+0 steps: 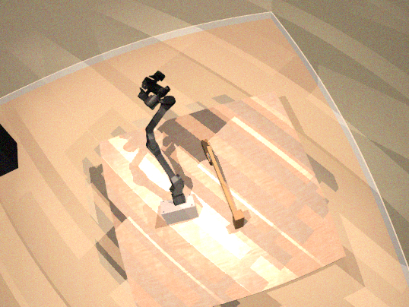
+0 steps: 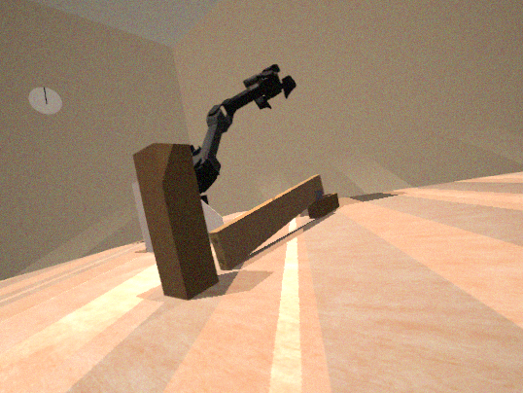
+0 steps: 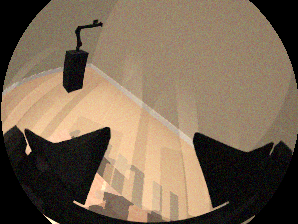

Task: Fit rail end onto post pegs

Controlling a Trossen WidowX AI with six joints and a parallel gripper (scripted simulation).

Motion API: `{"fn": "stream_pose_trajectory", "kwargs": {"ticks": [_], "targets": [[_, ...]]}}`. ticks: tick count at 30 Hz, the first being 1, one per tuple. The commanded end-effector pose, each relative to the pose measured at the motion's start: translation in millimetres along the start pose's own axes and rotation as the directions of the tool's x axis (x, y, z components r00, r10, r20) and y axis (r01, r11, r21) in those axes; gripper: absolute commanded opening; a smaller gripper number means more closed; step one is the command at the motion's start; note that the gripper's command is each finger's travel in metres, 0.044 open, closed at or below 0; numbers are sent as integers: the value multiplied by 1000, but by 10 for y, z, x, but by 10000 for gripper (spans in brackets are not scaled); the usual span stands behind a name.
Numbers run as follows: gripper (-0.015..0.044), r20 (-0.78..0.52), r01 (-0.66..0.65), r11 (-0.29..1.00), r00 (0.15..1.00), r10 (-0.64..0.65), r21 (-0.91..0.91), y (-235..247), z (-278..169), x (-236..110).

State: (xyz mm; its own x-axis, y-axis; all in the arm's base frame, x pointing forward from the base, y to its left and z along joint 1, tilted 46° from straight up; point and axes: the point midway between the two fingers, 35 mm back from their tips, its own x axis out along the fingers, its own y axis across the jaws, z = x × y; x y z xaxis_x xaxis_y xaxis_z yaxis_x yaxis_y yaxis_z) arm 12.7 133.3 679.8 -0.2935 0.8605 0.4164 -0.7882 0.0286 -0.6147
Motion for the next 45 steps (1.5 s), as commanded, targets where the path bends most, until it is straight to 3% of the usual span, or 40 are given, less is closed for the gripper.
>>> {"fn": "stream_pose_trajectory", "kwargs": {"ticks": [1,4,10,21,33,39,45], "targets": [[426,4,7,1000,1000,-7,11,-17,-1,-5],[440,25,111,989,993,-114,94,-327,-116,-109],[440,-56,329,944,943,-327,28,-1065,-669,-498],[440,-160,496,868,858,-487,14,-1574,-1382,-1076],[440,-476,694,679,526,-705,-239,-2123,-2763,-2618],[440,-643,685,646,333,-689,-338,-1995,-3433,-3462],[440,-796,636,676,156,-585,-373,-1582,-4036,-4264]]}}
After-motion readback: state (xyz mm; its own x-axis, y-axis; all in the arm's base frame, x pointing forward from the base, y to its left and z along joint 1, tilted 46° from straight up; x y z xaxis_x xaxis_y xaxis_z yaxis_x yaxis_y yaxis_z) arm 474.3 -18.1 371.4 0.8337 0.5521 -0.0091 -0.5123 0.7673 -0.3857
